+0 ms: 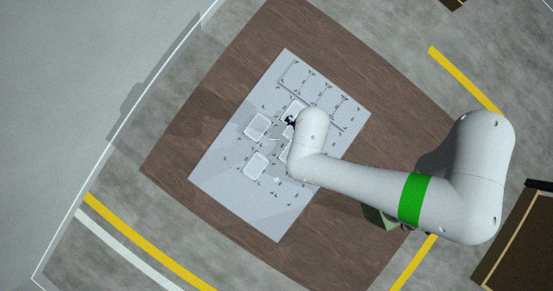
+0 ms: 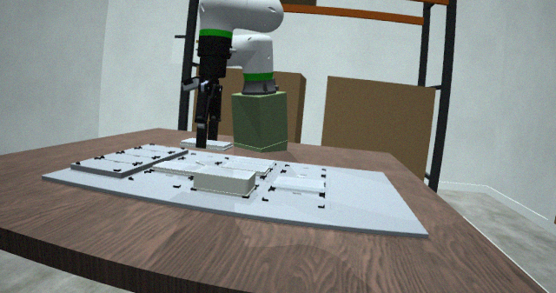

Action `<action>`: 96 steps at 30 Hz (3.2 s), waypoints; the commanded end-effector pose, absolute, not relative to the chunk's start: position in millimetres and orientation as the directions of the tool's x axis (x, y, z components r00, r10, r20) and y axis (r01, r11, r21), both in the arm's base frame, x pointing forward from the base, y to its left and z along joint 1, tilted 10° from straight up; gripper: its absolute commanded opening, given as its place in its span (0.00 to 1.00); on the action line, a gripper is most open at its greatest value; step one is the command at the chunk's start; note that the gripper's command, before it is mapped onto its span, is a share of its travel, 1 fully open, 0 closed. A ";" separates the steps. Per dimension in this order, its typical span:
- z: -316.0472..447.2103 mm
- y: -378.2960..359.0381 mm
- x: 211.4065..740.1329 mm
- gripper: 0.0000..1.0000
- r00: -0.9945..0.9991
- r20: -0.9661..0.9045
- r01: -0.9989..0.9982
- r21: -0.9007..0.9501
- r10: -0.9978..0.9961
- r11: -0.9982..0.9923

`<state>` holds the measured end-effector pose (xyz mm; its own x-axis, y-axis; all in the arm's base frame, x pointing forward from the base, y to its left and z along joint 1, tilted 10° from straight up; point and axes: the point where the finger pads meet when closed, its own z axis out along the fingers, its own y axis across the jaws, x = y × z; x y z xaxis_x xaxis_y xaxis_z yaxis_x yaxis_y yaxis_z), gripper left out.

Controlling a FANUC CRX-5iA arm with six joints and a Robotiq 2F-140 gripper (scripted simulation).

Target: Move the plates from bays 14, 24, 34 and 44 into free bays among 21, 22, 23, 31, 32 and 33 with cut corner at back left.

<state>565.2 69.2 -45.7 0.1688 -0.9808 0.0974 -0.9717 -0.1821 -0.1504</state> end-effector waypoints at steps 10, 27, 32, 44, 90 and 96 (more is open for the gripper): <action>-48.7 97.3 554.5 0.10 0.169 0.098 -0.971 -0.152 -0.981 -0.182; -53.9 134.2 539.7 0.10 0.169 0.098 -0.971 -0.152 -0.981 -0.182; -55.6 146.4 534.7 0.10 0.169 0.098 -0.971 -0.152 -0.981 -0.182; -59.0 171.0 524.8 0.10 0.169 0.098 -0.971 -0.152 -0.981 -0.182; -73.3 274.1 483.2 0.10 0.169 0.097 -0.971 -0.152 -0.981 -0.182; -74.6 283.9 479.2 0.10 0.169 0.097 -0.971 -0.152 -0.981 -0.182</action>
<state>481.1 277.5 -74.6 0.1686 -0.9808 0.0978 -0.9717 -0.1821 -0.1506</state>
